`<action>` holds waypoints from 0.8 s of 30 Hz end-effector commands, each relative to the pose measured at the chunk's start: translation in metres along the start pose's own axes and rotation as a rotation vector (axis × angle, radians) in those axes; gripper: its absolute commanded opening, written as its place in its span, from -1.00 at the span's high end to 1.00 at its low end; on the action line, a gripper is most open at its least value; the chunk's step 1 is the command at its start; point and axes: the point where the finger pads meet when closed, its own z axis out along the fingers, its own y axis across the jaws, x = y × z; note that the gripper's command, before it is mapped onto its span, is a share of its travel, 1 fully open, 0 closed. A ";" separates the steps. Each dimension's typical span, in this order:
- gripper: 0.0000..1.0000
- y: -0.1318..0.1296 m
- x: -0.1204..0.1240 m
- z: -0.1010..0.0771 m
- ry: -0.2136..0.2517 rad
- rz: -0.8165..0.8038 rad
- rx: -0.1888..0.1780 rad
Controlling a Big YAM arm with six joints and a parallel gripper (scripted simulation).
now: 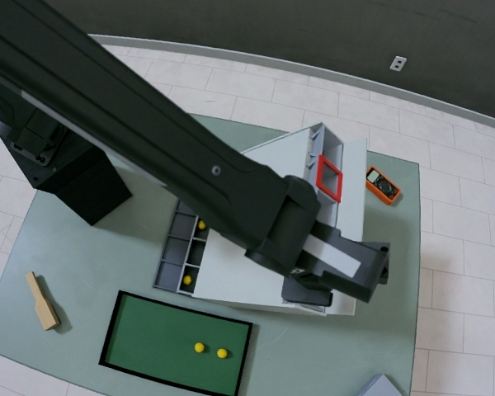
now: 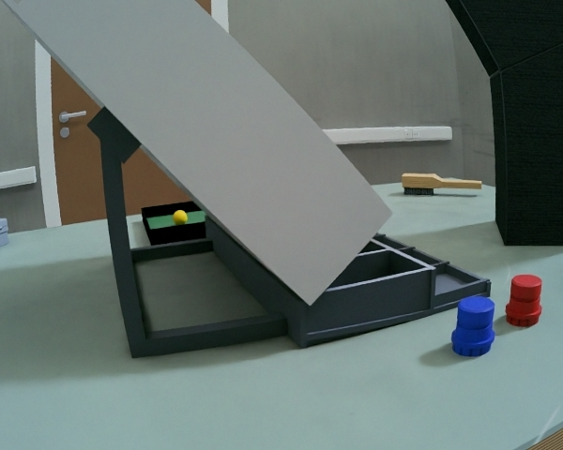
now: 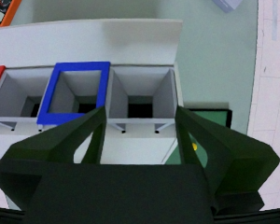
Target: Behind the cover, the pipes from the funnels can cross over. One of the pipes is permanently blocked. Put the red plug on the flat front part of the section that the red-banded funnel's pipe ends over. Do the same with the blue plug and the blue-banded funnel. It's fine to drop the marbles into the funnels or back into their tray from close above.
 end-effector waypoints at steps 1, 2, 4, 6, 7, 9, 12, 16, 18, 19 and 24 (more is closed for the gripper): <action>-0.17 -0.001 -0.024 -0.008 -0.045 0.005 0.002; -0.17 -0.001 -0.024 -0.008 -0.045 0.005 0.002; -0.17 -0.001 -0.024 -0.008 -0.045 0.005 0.002; -0.17 -0.001 -0.024 -0.008 -0.045 0.005 0.002; -0.17 -0.001 -0.024 -0.008 -0.045 0.004 0.002; -0.17 -0.001 -0.024 -0.008 -0.045 0.004 0.002; -0.17 -0.002 -0.024 -0.008 -0.045 0.004 0.002; -0.17 -0.002 -0.024 -0.008 -0.045 0.004 0.002; -0.17 -0.002 -0.024 -0.008 -0.045 0.003 0.001; -0.17 -0.002 -0.024 -0.008 -0.045 0.003 0.001; -0.17 -0.002 -0.027 -0.008 -0.045 0.003 0.002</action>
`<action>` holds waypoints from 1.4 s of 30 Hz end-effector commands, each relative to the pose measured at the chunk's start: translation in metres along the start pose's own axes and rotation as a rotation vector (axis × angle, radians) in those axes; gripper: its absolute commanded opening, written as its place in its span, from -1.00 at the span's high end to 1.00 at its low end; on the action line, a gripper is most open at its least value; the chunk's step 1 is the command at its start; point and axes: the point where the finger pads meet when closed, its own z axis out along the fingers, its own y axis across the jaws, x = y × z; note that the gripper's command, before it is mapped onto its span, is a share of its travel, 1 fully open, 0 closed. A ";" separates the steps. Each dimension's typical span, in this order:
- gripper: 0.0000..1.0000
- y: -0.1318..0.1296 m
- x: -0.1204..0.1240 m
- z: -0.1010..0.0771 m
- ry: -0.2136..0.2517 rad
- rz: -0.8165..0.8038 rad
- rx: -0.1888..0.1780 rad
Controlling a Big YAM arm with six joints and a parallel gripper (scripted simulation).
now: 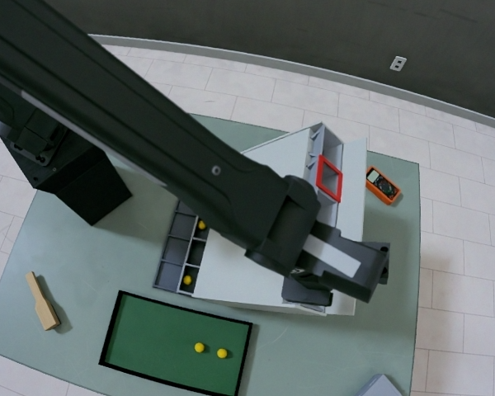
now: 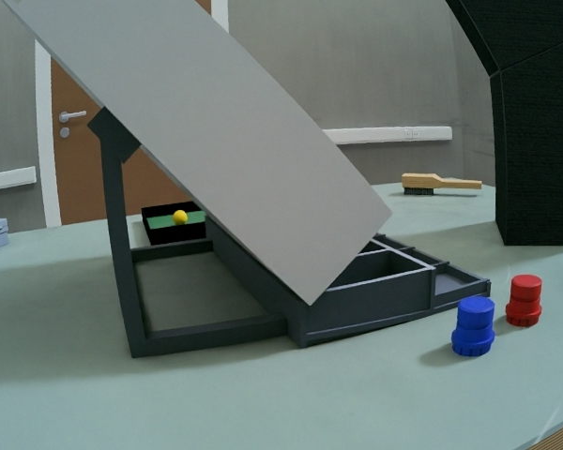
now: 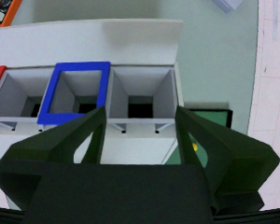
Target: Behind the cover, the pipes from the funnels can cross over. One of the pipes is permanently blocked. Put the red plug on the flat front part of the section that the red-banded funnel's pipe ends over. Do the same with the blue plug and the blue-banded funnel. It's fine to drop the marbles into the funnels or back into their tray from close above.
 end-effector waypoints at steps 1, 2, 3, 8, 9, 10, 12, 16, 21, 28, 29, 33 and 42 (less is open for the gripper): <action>-0.17 -0.002 -0.027 -0.009 -0.044 0.003 0.003; -0.17 -0.002 -0.028 -0.009 -0.044 0.003 0.004; -0.17 -0.002 -0.029 -0.009 -0.044 0.003 0.004; -0.17 -0.002 -0.032 -0.010 -0.044 0.003 0.004; -0.17 -0.002 -0.033 -0.010 -0.044 0.003 0.004; -0.17 -0.002 -0.033 -0.010 -0.044 0.003 0.004; -0.17 -0.002 -0.034 -0.010 -0.044 0.003 0.004; -0.17 -0.002 -0.035 -0.010 -0.040 0.002 0.004; -0.17 -0.002 -0.037 -0.010 -0.034 0.001 0.004; -0.17 -0.002 -0.040 -0.010 -0.024 0.000 0.003; -0.17 -0.002 -0.040 -0.010 -0.024 0.000 0.003; -0.17 -0.002 -0.009 -0.021 -0.028 0.001 0.004; -0.17 -0.002 0.085 -0.054 -0.039 0.002 0.004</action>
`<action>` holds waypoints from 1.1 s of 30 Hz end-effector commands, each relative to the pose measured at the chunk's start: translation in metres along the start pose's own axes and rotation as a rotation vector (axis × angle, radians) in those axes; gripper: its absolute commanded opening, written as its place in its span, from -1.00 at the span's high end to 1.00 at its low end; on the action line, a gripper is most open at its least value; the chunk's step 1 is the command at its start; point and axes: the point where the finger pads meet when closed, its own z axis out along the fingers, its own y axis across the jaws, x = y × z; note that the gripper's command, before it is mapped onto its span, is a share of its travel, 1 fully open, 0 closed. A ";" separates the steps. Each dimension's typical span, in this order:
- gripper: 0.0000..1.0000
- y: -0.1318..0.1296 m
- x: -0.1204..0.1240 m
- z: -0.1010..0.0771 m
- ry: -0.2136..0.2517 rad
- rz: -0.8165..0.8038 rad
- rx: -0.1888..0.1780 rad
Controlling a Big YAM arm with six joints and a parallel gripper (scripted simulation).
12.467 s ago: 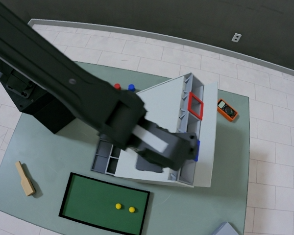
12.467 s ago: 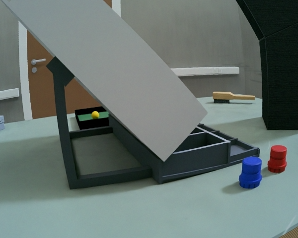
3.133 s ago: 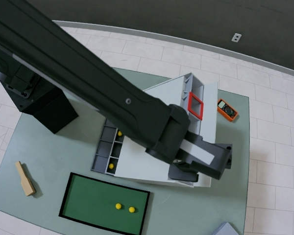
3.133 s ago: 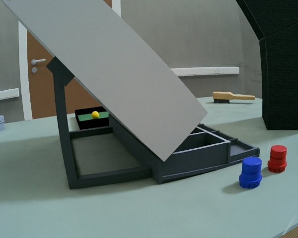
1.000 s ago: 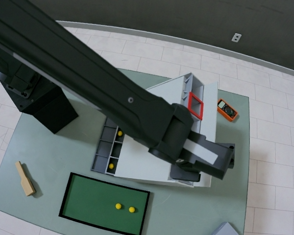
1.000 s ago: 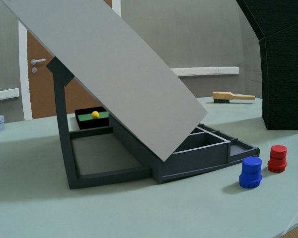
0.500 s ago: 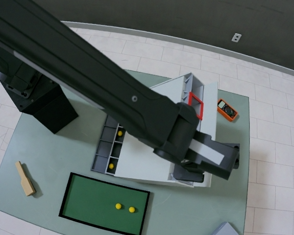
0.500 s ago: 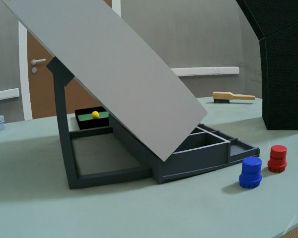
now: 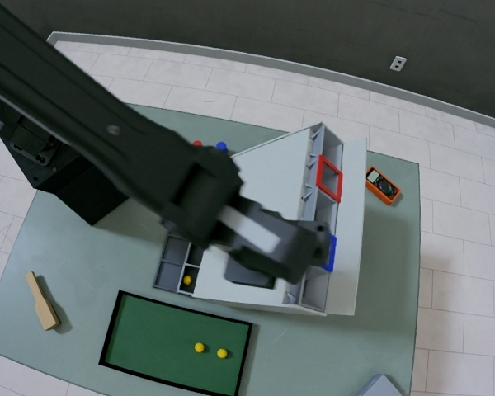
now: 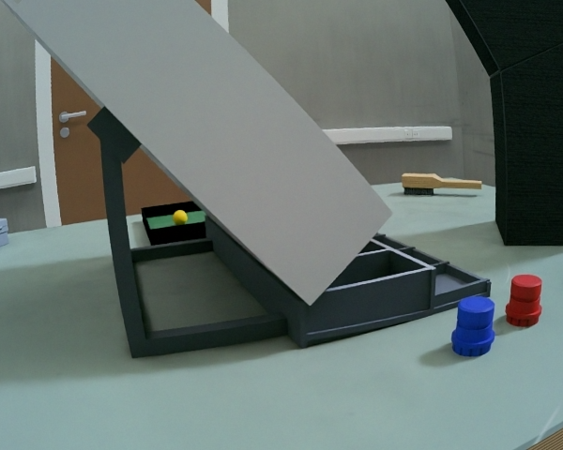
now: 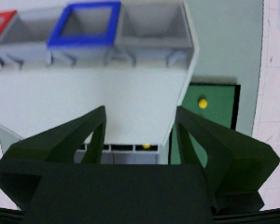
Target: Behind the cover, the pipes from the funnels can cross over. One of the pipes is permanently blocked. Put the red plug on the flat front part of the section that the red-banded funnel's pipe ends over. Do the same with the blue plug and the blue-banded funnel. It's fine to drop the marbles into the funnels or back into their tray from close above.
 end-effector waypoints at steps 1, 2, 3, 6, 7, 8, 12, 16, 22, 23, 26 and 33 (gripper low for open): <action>-0.17 -0.011 0.020 -0.016 -0.040 -0.008 0.024; -0.17 -0.011 0.031 -0.020 -0.041 -0.008 0.024; -0.17 -0.012 0.041 -0.024 -0.042 -0.008 0.024; -0.17 -0.011 0.042 -0.024 -0.042 -0.008 0.024; -0.17 -0.011 0.043 -0.025 -0.042 -0.008 0.024; -0.17 -0.011 0.044 -0.025 -0.042 -0.008 0.024; -0.17 -0.011 0.048 -0.027 -0.042 -0.009 0.024; -0.17 -0.011 0.052 -0.029 -0.042 -0.009 0.023; -0.17 -0.011 0.056 -0.030 -0.042 -0.009 0.023; -0.17 -0.004 0.064 -0.028 -0.022 -0.009 0.023; -0.17 0.016 0.085 -0.022 0.038 -0.008 0.023; -0.17 0.062 0.136 -0.006 0.177 -0.006 0.022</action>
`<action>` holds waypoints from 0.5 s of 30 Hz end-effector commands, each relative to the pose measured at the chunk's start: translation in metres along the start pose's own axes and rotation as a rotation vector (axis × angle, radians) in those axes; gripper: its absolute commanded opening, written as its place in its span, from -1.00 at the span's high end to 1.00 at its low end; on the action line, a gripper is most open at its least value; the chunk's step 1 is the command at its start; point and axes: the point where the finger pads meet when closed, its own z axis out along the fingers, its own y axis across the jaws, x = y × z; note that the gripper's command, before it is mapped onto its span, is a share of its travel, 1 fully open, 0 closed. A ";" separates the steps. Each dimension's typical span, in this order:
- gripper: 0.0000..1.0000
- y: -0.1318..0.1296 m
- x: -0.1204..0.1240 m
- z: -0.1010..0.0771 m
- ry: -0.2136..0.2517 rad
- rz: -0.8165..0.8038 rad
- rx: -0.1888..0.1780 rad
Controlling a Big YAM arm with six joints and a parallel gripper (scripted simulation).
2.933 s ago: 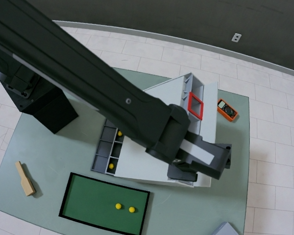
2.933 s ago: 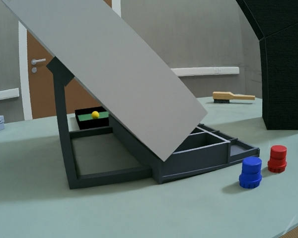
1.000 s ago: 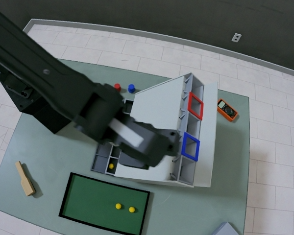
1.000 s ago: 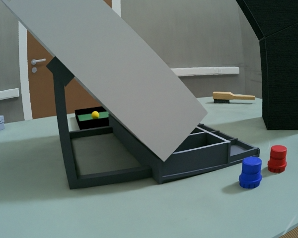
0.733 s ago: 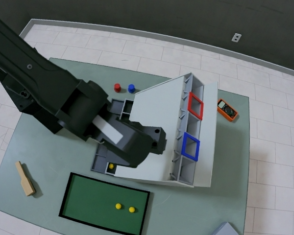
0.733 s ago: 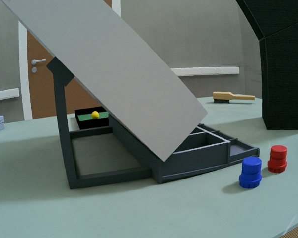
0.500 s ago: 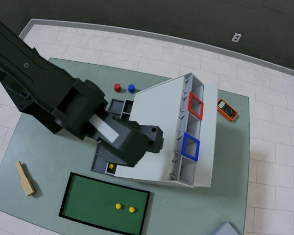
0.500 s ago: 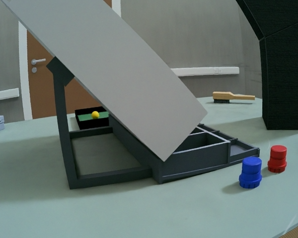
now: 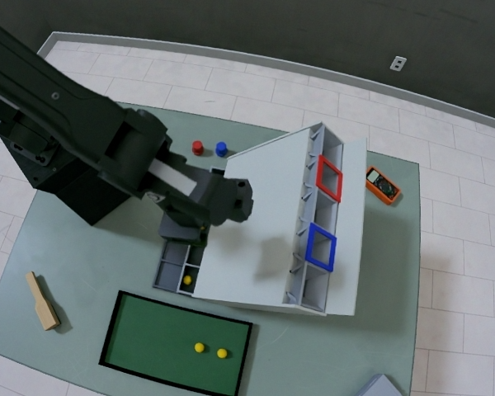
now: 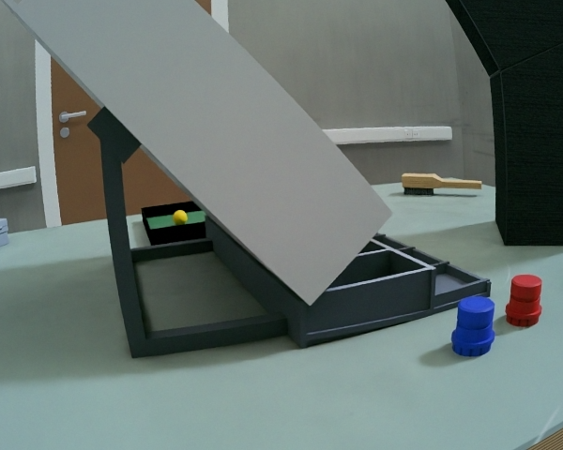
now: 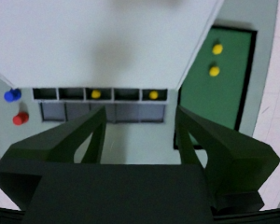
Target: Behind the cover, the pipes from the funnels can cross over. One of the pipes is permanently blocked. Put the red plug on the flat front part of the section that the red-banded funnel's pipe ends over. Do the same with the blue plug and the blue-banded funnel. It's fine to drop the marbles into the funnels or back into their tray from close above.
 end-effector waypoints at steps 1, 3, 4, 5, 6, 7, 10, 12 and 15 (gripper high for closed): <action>-0.17 0.028 0.019 0.012 0.069 0.033 -0.027; -0.17 0.042 0.033 0.018 0.108 0.033 -0.028; -0.17 0.049 0.039 0.020 0.128 0.033 -0.028; -0.17 0.049 0.039 0.020 0.128 0.033 -0.028; -0.17 0.049 0.039 0.020 0.128 0.033 -0.028; -0.17 0.053 0.043 0.022 0.137 0.033 -0.028; -0.17 0.063 0.052 0.026 0.165 0.033 -0.028; -0.17 0.069 0.059 0.028 0.183 0.033 -0.028; -0.17 0.079 0.069 0.032 0.211 0.033 -0.028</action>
